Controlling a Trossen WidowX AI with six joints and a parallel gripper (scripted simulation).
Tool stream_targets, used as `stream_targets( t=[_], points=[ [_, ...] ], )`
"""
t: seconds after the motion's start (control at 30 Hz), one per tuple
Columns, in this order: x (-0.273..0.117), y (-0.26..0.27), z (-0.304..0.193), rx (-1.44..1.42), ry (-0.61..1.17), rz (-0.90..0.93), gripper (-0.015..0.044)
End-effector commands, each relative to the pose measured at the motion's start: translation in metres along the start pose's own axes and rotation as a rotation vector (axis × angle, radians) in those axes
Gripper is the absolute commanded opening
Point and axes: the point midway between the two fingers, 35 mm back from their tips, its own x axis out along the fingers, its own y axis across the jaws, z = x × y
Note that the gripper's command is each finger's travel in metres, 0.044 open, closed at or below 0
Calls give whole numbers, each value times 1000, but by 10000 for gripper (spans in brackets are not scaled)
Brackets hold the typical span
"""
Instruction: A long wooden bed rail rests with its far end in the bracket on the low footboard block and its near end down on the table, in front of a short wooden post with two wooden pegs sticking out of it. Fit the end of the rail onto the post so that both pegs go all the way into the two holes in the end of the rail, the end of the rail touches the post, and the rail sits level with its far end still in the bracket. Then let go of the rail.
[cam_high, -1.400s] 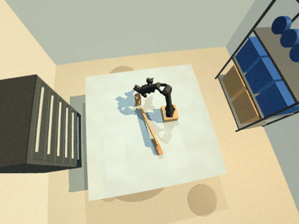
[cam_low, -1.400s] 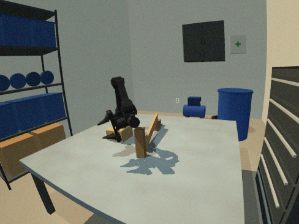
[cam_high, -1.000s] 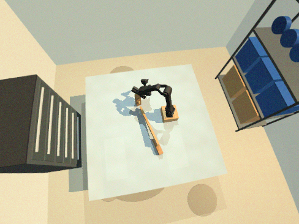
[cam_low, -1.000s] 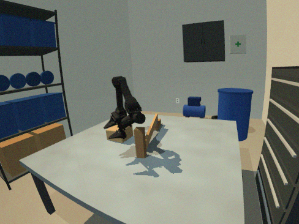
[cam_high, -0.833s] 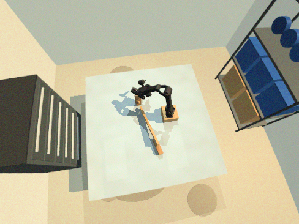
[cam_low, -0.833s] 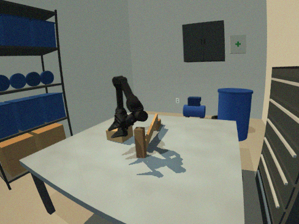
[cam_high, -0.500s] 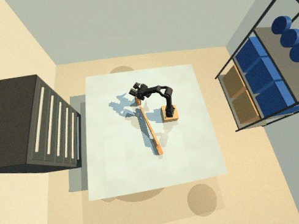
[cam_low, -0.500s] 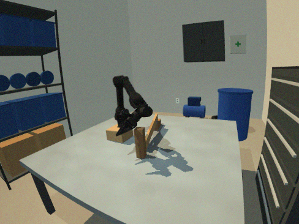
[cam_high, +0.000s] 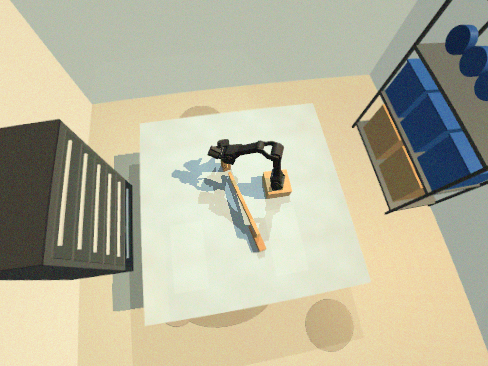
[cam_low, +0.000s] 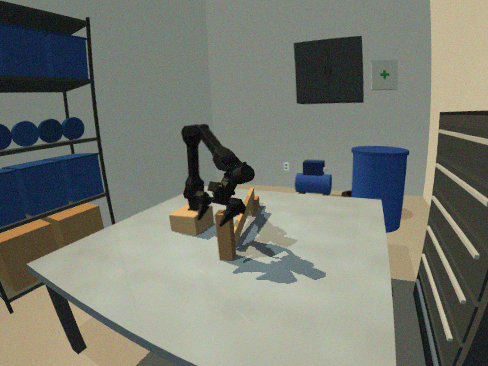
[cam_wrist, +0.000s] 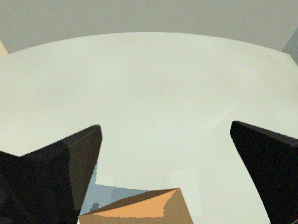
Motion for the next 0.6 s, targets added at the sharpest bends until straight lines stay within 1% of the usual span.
stream_targets(
  t=[0.0, 0.23, 0.27, 0.4, 0.57],
  points=[
    [-57, 46, -13, -811, 28, 343, 440],
    [-75, 58, -30, -1169, -10, 477, 440],
    [-81, 60, -40, -1219, -13, 492, 440],
    [-90, 63, -58, -1323, -18, 521, 440],
    [-90, 53, -78, -1638, -12, 590, 440]
  ],
)
